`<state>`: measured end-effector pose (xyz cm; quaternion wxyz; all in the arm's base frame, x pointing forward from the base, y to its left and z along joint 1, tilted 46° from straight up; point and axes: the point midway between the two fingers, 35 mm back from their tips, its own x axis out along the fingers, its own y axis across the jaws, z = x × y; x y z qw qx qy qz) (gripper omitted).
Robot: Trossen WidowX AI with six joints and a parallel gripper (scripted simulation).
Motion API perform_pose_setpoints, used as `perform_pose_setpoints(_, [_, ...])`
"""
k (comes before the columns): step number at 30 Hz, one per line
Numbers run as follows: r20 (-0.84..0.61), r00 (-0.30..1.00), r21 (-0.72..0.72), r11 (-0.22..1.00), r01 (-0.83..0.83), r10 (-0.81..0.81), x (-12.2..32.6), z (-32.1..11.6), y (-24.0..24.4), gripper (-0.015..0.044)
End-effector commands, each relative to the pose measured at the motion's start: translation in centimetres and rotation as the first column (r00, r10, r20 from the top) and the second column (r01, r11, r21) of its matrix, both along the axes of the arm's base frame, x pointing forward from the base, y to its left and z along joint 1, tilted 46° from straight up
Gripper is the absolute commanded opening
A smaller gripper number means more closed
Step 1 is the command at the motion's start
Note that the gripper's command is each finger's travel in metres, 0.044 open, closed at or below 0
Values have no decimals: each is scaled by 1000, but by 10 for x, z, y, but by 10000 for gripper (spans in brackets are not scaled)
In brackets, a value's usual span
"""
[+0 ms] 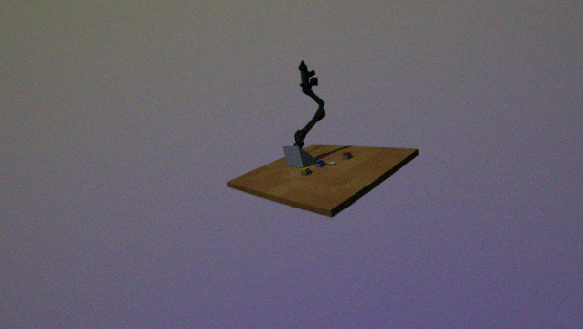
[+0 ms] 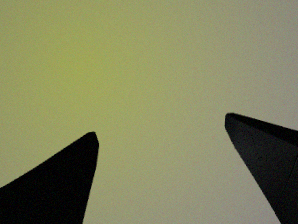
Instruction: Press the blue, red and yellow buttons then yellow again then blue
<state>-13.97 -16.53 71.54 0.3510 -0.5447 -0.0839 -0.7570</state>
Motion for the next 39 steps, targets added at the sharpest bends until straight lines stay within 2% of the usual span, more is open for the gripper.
perform_pose_setpoints(1, [115,990,166,981,-104,86,-18,-39,-64,400])
perform_pose_setpoints(5, [252,951,363,894,-263,177,-16,-98,-142,400])
perform_pose_setpoints(10, [390,885,565,693,-447,253,22,-182,-221,400])
perform_pose_setpoints(15, [497,817,706,410,-577,294,87,-270,-271,400])
perform_pose_setpoints(20, [578,755,778,72,-625,311,166,-359,-286,400])
perform_pose_setpoints(25, [636,707,771,-284,-570,309,248,-446,-266,400])
perform_pose_setpoints(31, [677,675,650,-668,-362,293,333,-541,-194,400])
perform_pose_setpoints(35, [683,675,496,-856,-148,279,372,-594,-121,400])
perform_pose_setpoints(39, [667,695,280,-954,103,270,389,-636,-33,400])
